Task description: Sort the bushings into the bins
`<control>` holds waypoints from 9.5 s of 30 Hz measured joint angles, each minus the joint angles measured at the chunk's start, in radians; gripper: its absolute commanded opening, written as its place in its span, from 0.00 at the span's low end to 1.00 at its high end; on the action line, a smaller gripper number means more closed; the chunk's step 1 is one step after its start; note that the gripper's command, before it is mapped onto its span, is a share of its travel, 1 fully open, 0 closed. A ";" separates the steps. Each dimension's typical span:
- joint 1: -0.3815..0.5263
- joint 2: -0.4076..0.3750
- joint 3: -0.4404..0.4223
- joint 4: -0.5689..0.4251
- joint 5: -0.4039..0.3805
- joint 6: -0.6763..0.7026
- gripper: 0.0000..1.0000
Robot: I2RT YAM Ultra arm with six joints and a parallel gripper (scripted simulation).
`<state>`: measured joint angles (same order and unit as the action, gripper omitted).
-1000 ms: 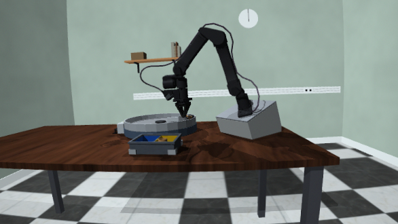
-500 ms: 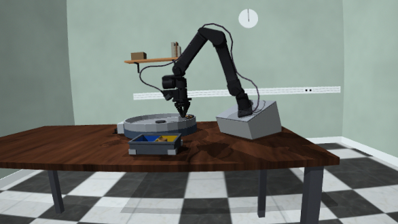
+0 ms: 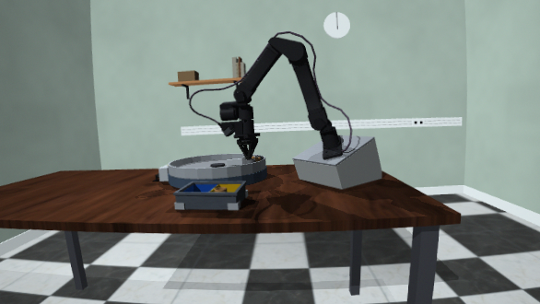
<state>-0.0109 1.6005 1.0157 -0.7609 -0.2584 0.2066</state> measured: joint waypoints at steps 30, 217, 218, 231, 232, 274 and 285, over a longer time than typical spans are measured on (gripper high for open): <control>0.000 0.000 0.000 0.000 0.000 -0.002 0.14; 0.012 0.032 -0.040 0.079 0.005 0.016 0.14; 0.012 0.032 -0.040 0.079 0.005 0.016 0.14; 0.012 0.032 -0.040 0.080 0.005 0.016 0.14; 0.012 0.032 -0.040 0.080 0.005 0.016 0.14; 0.016 0.030 -0.040 0.084 -0.010 0.018 0.00; 0.016 0.030 -0.040 0.084 -0.010 0.018 0.00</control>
<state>0.0051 1.6302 0.9756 -0.6765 -0.2680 0.2241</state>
